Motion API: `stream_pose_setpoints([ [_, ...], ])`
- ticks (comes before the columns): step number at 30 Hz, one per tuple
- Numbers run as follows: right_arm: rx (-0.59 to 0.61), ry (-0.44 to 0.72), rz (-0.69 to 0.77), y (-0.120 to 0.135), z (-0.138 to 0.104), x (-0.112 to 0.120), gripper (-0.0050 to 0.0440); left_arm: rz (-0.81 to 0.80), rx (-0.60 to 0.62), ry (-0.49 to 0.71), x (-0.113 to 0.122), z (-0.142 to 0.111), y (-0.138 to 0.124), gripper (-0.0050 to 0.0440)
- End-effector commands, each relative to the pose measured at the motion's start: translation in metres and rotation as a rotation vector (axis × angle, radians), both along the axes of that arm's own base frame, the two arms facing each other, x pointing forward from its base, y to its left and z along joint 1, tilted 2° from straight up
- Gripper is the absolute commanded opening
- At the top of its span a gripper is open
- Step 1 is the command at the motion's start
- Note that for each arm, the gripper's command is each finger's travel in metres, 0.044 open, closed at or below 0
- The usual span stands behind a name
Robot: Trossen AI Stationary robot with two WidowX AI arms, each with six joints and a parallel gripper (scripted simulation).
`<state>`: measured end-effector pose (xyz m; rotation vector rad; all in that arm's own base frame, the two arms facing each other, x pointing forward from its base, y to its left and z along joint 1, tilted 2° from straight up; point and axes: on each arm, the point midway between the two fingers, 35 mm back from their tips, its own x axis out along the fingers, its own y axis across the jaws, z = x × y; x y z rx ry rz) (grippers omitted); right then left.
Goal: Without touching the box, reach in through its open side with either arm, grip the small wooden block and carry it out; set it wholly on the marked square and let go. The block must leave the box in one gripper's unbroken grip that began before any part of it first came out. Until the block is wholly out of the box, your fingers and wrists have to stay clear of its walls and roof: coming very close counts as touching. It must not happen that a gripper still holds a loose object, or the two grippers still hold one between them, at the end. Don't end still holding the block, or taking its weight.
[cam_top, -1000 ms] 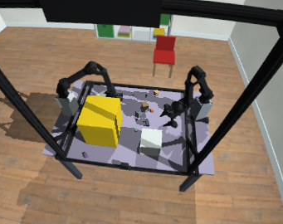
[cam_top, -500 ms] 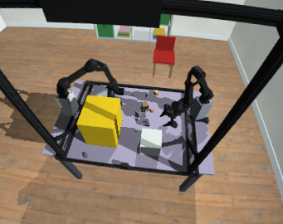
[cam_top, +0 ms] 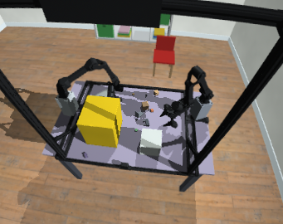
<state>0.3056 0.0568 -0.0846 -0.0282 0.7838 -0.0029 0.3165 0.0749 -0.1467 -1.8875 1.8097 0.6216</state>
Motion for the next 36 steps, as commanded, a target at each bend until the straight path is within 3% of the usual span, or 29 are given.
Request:
stream_pose_setpoints([
  [1, 0.000, -0.002, -0.008, -0.001, 0.000, 0.000, 0.0400, -0.009, -0.011, 0.008, -0.002, 0.010, 0.002, 0.0000],
  [13, 0.000, -0.002, -0.008, -0.001, 0.000, 0.000, 0.0400, -0.009, -0.011, 0.008, -0.001, 0.056, 0.000, 0.0000],
  [25, 0.000, -0.002, -0.008, -0.001, 0.000, 0.000, 0.0400, 0.011, 0.001, 0.012, -0.001, 0.054, 0.003, 0.0000],
  [36, 0.000, -0.002, -0.008, -0.001, 0.000, 0.000, 0.0400, 0.170, 0.151, 0.041, -0.003, 0.031, 0.027, 0.0000],
])
